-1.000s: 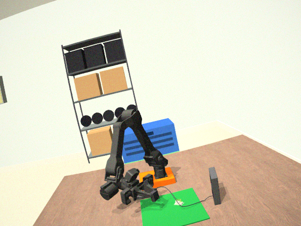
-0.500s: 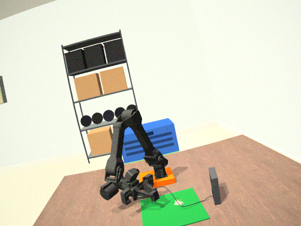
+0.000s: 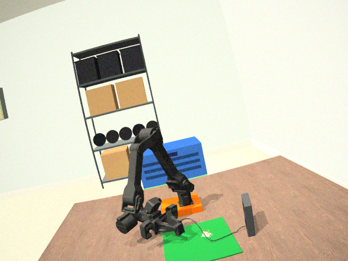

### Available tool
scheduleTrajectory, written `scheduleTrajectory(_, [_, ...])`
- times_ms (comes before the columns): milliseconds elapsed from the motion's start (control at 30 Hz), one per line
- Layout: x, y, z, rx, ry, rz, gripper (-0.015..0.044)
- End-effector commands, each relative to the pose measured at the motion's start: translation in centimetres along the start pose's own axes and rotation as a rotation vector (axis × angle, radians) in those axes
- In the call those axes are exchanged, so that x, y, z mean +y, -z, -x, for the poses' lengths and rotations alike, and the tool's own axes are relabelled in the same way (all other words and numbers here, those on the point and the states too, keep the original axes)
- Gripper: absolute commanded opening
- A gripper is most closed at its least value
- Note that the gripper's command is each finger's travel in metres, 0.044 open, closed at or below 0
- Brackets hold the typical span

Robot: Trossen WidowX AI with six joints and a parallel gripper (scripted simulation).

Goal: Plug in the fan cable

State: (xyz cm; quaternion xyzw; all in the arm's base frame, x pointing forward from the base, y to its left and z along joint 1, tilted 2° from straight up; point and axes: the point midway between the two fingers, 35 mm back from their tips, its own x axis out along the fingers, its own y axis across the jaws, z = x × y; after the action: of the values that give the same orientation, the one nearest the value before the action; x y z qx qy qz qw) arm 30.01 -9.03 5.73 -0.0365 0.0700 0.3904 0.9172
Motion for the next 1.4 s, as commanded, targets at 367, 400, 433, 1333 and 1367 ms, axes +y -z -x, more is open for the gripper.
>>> scheduleTrajectory(367, [0.1, 1.3, -0.3, 0.0, 0.0, -0.006, 0.0])
scheduleTrajectory(400, [0.1, 1.3, -0.3, 0.0, 0.0, -0.006, 0.0])
scheduleTrajectory(433, [0.1, 1.4, -0.3, 0.0, 0.0, -0.006, 0.0])
scheduleTrajectory(1333, [0.1, 3.6, -0.7, 0.0, 0.0, -0.007, 0.0])
scheduleTrajectory(1367, [0.1, 3.6, -0.7, 0.0, 0.0, -0.007, 0.0])
